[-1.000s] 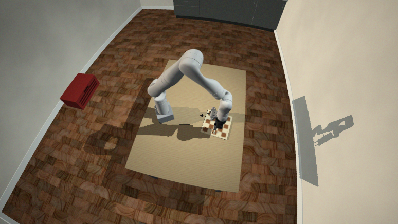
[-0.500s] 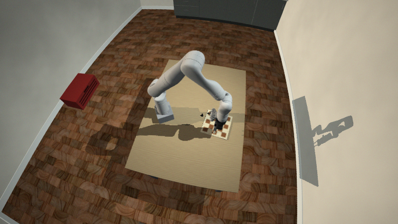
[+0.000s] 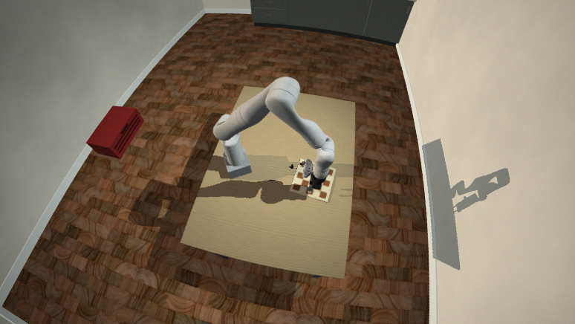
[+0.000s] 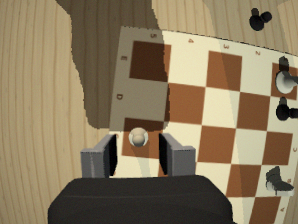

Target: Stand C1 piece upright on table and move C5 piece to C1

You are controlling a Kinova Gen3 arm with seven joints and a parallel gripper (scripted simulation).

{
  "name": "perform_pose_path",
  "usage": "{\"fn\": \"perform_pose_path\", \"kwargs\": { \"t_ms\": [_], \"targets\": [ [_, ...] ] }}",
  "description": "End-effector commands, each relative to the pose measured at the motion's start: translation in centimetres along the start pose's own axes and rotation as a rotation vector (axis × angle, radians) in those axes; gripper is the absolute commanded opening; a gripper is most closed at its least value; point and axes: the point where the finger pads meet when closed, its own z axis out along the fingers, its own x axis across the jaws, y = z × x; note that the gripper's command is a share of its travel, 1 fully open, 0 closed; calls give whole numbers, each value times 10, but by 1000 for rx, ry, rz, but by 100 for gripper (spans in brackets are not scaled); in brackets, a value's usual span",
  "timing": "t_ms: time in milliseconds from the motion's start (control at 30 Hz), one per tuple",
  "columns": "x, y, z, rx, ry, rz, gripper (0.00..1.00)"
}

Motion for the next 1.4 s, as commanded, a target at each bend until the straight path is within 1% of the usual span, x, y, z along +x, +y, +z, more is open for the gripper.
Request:
{"fn": "perform_pose_path", "kwargs": {
  "t_ms": [0, 467, 1367],
  "targets": [
    [1, -1, 3, 3, 1, -1, 68],
    [1, -1, 17, 3, 1, -1, 68],
    [1, 0, 19, 3, 1, -1, 68]
  ]
}}
